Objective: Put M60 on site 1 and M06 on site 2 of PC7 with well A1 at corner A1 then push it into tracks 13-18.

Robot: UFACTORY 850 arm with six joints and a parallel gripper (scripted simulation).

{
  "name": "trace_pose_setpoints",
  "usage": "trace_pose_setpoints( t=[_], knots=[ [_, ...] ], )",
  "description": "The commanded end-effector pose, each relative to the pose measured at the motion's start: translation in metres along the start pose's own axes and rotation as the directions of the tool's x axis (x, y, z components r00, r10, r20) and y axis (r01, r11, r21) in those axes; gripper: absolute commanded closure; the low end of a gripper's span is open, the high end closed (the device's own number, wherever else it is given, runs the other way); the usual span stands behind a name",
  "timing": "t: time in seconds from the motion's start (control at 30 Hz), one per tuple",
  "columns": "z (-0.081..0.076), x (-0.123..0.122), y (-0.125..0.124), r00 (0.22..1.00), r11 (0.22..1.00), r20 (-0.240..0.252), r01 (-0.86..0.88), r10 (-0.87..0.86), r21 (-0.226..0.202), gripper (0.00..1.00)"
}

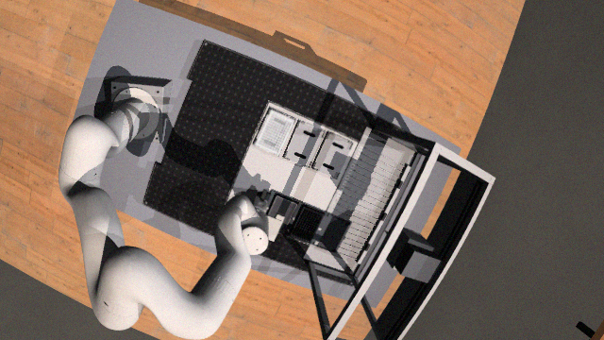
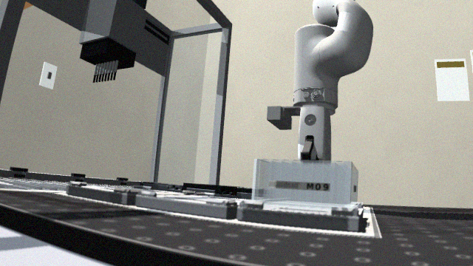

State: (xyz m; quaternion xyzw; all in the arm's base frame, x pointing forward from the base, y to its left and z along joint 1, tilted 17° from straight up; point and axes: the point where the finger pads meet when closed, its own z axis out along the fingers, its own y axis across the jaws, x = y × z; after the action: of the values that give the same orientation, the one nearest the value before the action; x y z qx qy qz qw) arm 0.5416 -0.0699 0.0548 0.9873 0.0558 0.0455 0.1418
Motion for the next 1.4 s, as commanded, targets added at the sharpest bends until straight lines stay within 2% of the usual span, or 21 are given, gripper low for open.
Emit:
trace_pose_setpoints(
  t=[0.0,1.37],
  knots=[
    [-0.001,0.005,0.000,1.000,1.000,-0.002,0.000,0.000,0.000,0.18],
    [-0.001,0.041,0.000,1.000,1.000,-0.002,0.000,0.000,0.000,0.18]
  ],
)
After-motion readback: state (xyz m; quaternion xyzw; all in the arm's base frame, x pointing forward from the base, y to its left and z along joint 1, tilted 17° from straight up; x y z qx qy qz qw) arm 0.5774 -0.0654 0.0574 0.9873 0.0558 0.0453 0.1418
